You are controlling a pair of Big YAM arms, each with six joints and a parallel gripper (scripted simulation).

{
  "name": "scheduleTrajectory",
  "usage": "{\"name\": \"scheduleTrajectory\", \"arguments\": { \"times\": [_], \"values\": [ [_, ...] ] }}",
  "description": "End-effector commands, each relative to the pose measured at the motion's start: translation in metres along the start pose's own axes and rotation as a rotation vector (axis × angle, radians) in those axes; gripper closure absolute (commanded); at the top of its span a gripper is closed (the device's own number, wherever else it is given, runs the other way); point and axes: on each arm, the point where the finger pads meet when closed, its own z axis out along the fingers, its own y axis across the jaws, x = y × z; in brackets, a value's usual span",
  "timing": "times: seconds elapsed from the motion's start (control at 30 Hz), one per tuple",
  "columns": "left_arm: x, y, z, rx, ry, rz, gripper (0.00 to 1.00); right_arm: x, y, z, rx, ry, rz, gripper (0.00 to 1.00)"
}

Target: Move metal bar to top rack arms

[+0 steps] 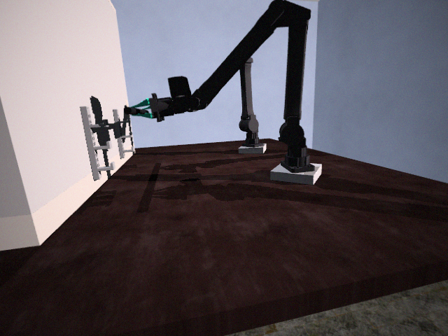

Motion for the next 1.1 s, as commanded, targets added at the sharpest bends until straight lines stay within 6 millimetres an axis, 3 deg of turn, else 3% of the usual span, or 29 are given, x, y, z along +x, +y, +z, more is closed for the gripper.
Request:
{"name": "scheduleTrajectory", "arguments": {
  "times": [0.0, 1.07],
  "values": [
    [0.002, 0.054, 0.020, -0.107, 0.018, -0.023, 1.00, 0.007, -0.053, 0.025, 0.091, 0.027, 0.014, 1.00],
    [0.003, 0.058, 0.070, -0.107, 0.018, -0.023, 1.00, 0.008, -0.057, 0.075, 0.091, 0.027, 0.014, 1.00]
  ]
}}
